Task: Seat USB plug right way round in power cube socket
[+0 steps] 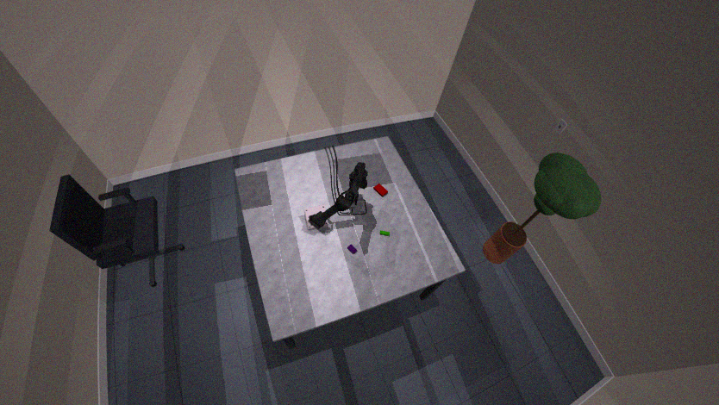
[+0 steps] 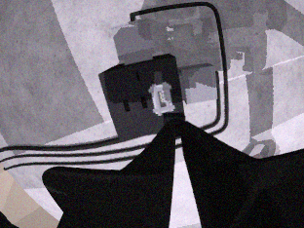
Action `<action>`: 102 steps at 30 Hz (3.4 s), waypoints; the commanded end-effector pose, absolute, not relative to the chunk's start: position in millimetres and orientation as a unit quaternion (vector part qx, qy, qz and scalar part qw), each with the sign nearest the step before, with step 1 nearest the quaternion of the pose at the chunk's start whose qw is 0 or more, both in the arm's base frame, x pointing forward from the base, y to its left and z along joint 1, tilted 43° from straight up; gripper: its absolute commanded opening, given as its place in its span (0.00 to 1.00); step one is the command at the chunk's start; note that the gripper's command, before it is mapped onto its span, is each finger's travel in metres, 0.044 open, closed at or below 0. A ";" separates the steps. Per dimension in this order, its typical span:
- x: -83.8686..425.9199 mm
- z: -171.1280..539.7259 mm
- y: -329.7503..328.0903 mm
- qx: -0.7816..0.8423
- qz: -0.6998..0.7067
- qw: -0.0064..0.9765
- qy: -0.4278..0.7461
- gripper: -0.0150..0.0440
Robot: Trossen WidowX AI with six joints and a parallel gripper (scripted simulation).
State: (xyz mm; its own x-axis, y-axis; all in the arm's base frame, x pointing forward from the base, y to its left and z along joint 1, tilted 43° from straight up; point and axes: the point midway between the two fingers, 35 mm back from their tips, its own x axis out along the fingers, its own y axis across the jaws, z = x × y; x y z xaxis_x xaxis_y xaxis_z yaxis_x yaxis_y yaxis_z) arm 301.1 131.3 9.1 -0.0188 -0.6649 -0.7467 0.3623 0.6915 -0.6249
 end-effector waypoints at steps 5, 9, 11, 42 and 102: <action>301.3 8.9 131.3 -0.201 -0.300 0.671 0.647 0.25; 301.3 8.9 131.3 -0.236 -0.266 0.660 0.662 0.25; 301.3 8.9 131.3 -0.253 -0.249 0.653 0.669 0.25; 301.3 8.9 131.3 -0.491 0.035 0.500 0.713 0.25; 301.8 5.5 130.7 -0.598 0.218 0.369 0.677 0.25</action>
